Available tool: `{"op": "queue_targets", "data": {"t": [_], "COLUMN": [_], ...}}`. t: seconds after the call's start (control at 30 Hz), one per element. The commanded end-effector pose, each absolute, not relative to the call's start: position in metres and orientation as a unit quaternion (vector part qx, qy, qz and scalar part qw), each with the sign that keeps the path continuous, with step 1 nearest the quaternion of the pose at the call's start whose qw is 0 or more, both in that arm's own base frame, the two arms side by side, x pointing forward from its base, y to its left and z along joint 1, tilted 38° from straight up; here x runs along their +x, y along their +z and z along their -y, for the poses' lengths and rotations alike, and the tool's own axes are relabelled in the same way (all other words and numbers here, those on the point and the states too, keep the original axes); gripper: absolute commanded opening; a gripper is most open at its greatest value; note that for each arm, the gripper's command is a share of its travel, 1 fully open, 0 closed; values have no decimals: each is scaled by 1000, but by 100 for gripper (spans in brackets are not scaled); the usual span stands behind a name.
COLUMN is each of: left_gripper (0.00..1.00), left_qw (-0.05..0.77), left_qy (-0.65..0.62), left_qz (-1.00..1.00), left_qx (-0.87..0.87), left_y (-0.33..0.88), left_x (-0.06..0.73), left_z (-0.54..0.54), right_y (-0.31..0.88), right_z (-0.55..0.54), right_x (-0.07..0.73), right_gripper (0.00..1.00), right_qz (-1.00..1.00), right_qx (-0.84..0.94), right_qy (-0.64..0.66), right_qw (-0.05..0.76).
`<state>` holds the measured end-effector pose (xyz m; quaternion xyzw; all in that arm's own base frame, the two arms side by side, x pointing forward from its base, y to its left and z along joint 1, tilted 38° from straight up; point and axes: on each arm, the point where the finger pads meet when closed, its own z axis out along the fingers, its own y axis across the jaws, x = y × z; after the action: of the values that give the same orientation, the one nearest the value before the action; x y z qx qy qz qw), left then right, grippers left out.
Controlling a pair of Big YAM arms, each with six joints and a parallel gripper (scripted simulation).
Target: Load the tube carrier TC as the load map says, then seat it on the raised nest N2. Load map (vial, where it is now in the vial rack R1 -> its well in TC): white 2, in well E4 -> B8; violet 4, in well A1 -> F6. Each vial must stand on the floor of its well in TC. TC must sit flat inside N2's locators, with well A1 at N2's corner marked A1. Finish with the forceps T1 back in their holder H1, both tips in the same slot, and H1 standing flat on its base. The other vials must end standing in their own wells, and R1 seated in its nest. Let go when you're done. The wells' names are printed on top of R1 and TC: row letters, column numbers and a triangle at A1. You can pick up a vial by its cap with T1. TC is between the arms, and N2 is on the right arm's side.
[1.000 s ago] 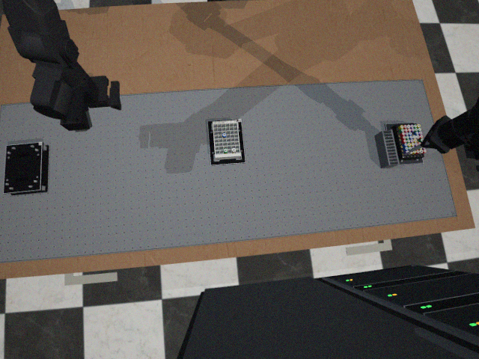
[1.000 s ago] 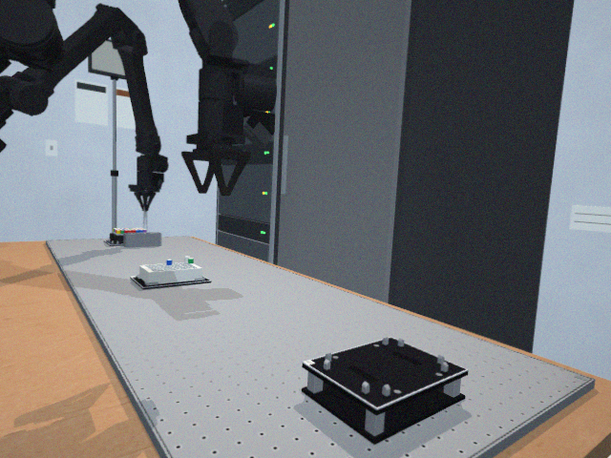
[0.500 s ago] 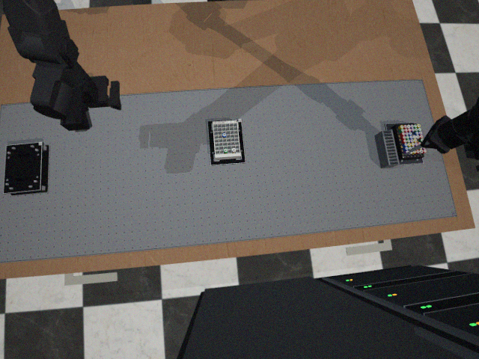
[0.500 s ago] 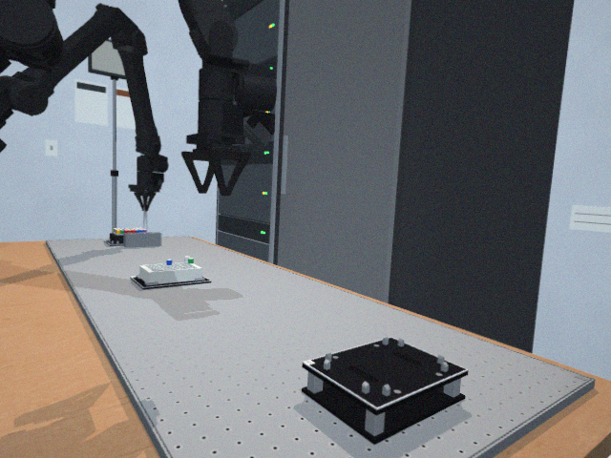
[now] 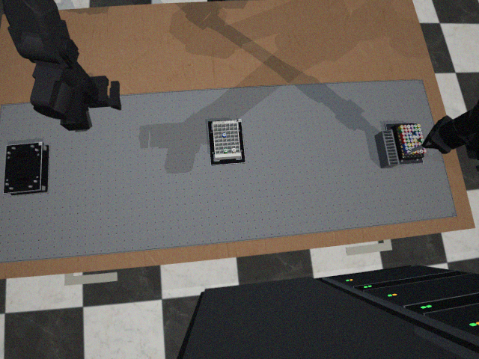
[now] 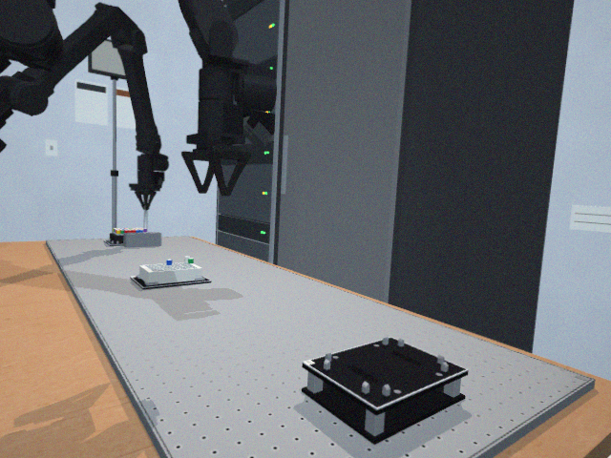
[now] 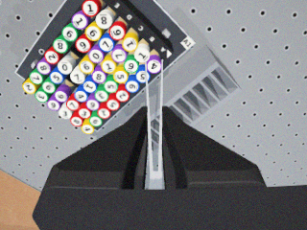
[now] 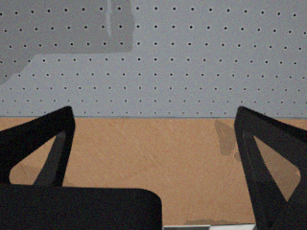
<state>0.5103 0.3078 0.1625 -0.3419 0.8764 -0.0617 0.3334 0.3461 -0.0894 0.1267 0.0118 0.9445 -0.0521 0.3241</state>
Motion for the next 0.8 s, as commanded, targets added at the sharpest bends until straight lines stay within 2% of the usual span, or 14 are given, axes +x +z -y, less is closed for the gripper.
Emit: {"op": "queue_targets", "data": {"t": [0.0, 0.5, 0.77], "left_gripper": [9, 9, 9], "left_qw": [353, 323, 333], "left_qy": [-50, -43, -46], "left_qz": [-872, -877, -875], "left_qx": [-336, -353, -347], "left_y": [196, 194, 208], "left_x": [507, 478, 476], "left_z": [-314, -311, -310], "right_y": [136, 136, 136], "right_z": [91, 91, 91], "right_x": [351, 351, 351], "right_gripper": [100, 100, 100], "right_qz": [-942, -942, -942], "right_qx": [13, 13, 13], "right_qy": [-55, -55, -55], "right_qw": [332, 332, 332]}}
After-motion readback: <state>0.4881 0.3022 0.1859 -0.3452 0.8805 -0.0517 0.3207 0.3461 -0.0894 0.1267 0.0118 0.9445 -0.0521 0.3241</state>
